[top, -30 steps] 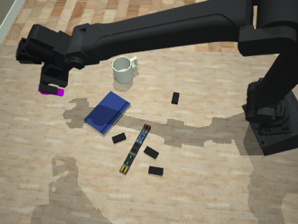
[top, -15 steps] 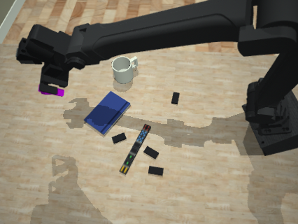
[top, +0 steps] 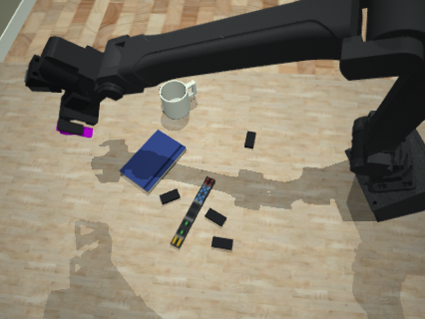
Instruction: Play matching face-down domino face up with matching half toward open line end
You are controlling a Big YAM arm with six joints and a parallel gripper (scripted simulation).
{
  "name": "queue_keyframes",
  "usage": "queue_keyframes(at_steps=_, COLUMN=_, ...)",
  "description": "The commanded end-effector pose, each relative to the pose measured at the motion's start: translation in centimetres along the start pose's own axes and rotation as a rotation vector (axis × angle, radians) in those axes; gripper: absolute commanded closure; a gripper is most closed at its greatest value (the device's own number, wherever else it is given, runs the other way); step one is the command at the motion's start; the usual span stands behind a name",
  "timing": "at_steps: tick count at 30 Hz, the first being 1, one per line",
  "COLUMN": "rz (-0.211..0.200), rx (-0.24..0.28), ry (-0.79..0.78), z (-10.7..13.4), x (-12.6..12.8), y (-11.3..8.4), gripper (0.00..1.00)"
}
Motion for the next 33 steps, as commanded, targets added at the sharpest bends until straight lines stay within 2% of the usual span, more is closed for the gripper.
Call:
queue_keyframes(at_steps=1, rz=-0.006, rx=-0.072, ry=0.011, z=-1.6, x=1.3, y=-1.4, gripper=0.0)
queue_keyframes(at_steps=7, rz=-0.003, rx=-0.162, ry=0.032, z=-2.5, x=3.3, y=-2.8, gripper=0.0)
queue_keyframes(at_steps=14, rz=-0.003, rx=-0.162, ry=0.032, z=-2.5, x=3.3, y=-2.8, gripper=0.0)
queue_keyframes(at_steps=15, rz=-0.008, rx=-0.114, ry=0.017, z=-0.9, x=3.3, y=-1.7, gripper=0.0)
queue_keyframes(at_steps=24, rz=-0.003, rx=-0.162, ry=0.034, z=-2.5, x=3.3, y=-2.8, gripper=0.0)
queue_keyframes(at_steps=31, rz=-0.003, rx=-0.162, ry=0.034, z=-2.5, x=3.3, y=-2.8, gripper=0.0)
queue_keyframes(at_steps=32, rz=-0.007, rx=-0.12, ry=0.023, z=-1.0, x=3.3, y=-1.9, gripper=0.0)
queue_keyframes(at_steps=33, rz=-0.007, rx=-0.125, ry=0.024, z=-1.2, x=3.3, y=-2.0, gripper=0.0)
Point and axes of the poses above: the point where the finger pads meet when closed, its own y axis out along the fingers, its own x axis across the jaws, z = x × y, the point moved 5 cm from there along -y, back along the fingers, and after that the axes turned 4 degrees about y, right-handed, at the moved point
